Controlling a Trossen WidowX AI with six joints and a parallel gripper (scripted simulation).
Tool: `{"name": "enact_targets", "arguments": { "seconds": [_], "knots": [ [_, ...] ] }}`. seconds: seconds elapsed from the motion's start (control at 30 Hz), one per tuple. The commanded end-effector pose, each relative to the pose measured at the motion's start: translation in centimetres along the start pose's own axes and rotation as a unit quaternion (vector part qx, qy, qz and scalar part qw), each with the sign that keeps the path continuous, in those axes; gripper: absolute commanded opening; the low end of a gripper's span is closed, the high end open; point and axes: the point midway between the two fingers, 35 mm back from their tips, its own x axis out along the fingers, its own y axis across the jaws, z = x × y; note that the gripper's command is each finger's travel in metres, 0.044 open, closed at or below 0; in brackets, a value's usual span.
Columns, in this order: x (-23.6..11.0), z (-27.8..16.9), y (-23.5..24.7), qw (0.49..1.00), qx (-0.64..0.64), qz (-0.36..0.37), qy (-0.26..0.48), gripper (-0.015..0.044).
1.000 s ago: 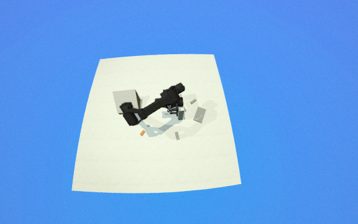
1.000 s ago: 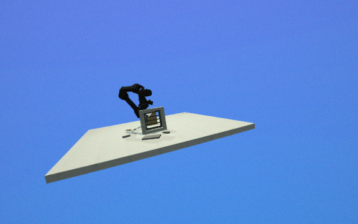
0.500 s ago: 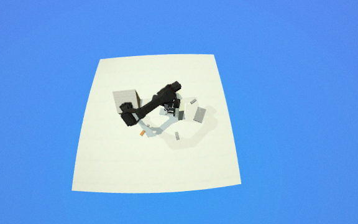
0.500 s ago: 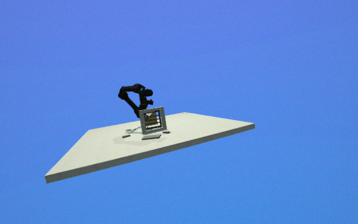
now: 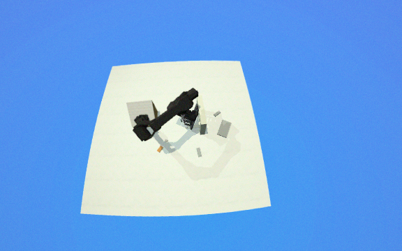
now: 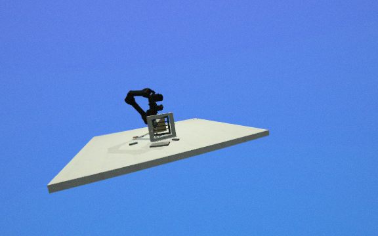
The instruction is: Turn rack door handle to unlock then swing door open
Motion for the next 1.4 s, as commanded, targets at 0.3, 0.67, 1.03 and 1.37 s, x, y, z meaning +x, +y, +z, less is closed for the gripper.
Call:
{"name": "enact_targets", "arguments": {
  "seconds": [0.3, 0.67, 1.03, 1.37],
  "knots": [
    [0.1, 0.9, 2.3, 0.993, 0.119, -0.002, -0.005, 0.0020],
    [0.1, 1.9, 4.2, 0.980, 0.200, -0.001, -0.005, 0.0020],
    [0.1, 3.3, 5.9, 0.960, 0.280, 0.000, -0.006, 0.0020],
    [0.1, 4.8, 7.4, 0.936, 0.353, 0.001, -0.006, 0.0020]
  ]
}}
